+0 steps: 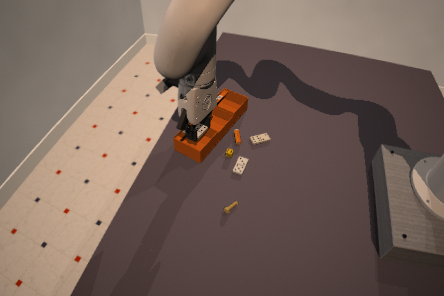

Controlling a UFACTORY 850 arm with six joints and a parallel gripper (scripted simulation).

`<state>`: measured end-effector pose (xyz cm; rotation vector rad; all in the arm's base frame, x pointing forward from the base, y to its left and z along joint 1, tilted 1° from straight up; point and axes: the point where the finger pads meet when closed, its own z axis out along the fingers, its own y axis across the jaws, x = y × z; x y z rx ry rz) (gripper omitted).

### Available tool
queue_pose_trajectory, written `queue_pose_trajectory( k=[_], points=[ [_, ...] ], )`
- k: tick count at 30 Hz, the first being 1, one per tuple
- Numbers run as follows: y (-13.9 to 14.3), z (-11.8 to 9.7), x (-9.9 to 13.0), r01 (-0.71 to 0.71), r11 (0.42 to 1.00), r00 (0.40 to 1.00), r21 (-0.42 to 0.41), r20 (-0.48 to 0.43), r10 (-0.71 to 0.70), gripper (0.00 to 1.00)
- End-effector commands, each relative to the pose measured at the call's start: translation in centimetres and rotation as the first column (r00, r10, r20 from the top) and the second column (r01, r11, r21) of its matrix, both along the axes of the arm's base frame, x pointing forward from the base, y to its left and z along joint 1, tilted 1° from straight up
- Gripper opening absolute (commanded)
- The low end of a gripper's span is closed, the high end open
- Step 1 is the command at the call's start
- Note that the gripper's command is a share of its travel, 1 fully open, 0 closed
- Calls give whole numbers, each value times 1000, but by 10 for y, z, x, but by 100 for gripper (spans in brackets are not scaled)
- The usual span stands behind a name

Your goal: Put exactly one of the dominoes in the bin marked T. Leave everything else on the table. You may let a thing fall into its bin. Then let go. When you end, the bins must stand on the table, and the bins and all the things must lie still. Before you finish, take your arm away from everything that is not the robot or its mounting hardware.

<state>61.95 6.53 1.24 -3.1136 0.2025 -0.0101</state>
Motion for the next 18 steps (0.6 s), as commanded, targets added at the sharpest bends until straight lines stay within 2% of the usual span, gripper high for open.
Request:
queue_pose_trajectory(
  k=[1,6,7,18],
  points=[
    [0,1,1,0,1000,1000,0,2,0,0],
    [0,1,1,0,1000,1000,0,2,0,0],
    [0,1,1,0,1000,1000,0,2,0,71],
    [0,1,1,0,1000,1000,0,2,0,71]
  ],
)
